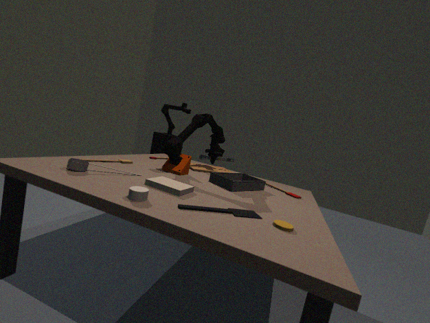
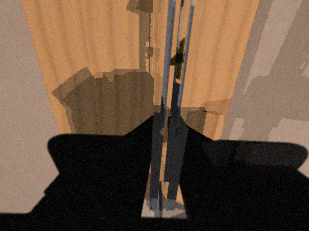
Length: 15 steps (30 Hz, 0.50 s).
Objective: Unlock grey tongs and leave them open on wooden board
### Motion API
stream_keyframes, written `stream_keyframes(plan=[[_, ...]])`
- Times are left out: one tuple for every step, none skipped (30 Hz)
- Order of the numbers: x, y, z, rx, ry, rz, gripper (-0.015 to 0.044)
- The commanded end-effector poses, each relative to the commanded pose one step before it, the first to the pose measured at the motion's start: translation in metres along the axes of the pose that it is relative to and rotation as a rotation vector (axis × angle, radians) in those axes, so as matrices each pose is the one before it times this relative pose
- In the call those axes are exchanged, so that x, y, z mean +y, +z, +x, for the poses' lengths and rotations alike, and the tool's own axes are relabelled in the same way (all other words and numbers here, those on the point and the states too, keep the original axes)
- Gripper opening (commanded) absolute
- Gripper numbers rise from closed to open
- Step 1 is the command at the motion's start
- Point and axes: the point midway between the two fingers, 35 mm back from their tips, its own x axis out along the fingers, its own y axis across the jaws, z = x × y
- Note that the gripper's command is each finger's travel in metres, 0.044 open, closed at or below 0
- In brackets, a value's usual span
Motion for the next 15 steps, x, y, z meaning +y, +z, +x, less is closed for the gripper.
stream_keyframes(plan=[[-0.00095,-0.00095,0.00703,-0.00438,-0.00268,-0.0042,-0.015],[-0.00007,-0.00029,0.00131,-0.00036,0.00024,0.0,-0.015],[-0.00005,-0.00018,0.00079,-0.00022,0.00014,0.0,-0.015],[-0.00002,-0.00006,0.00026,-0.00007,0.00005,0.0,-0.015],[0.0,0.0,0.0,0.0,0.0,0.0,-0.015],[0.0,0.0,0.0,0.0,0.0,0.0,-0.015],[0.0,0.0,0.0,0.0,0.0,0.0,-0.015],[0.00043,-0.00063,-0.00139,0.00545,0.00228,0.0038,-0.0124],[0.0,0.0,0.0,0.0,0.0,0.0,-0.0097],[0.0,0.0,0.0,0.0,0.0,0.0,-0.0071],[0.0,0.0,0.0,0.0,0.0,0.0,-0.0045],[0.0,0.0,0.0,0.0,0.0,0.0,-0.0019],[0.0,0.0,0.0,0.0,0.0,0.0,0.0007],[0.0,0.0,0.0,0.0,0.0,0.0,0.0034],[0.0,0.0,0.0,0.0,0.0,0.0,0.006]])
